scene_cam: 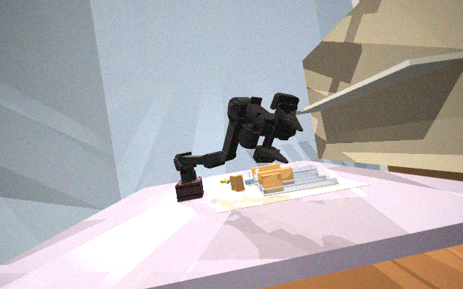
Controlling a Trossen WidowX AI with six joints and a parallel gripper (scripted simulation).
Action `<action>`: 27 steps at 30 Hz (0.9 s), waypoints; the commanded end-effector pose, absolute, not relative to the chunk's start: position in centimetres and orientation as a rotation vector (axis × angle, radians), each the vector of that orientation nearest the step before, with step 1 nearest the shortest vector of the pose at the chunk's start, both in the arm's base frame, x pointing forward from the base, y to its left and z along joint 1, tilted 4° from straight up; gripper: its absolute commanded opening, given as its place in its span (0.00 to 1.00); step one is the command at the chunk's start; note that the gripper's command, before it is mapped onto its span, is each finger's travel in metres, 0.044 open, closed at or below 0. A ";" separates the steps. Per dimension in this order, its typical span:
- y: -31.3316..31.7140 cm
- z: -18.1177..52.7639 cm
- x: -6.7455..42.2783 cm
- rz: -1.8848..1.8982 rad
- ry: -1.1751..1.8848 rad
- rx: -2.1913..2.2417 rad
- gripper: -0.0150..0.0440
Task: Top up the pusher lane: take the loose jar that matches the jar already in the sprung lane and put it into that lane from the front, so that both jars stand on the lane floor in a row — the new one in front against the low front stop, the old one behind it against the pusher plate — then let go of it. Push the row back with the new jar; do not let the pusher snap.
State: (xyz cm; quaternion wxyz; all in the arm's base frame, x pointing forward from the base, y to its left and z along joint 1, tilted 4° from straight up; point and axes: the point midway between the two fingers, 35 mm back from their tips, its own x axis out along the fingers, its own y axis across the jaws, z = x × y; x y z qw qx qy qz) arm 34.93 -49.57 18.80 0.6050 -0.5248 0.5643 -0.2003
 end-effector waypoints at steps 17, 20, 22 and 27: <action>-52.4 39.0 22.5 -1.018 1.164 -1.455 1.00; -51.8 42.8 19.6 -1.134 1.145 -1.506 1.00; -50.9 45.1 18.3 -1.180 1.135 -1.558 1.00; -48.4 50.9 13.9 -1.350 1.114 -1.659 1.00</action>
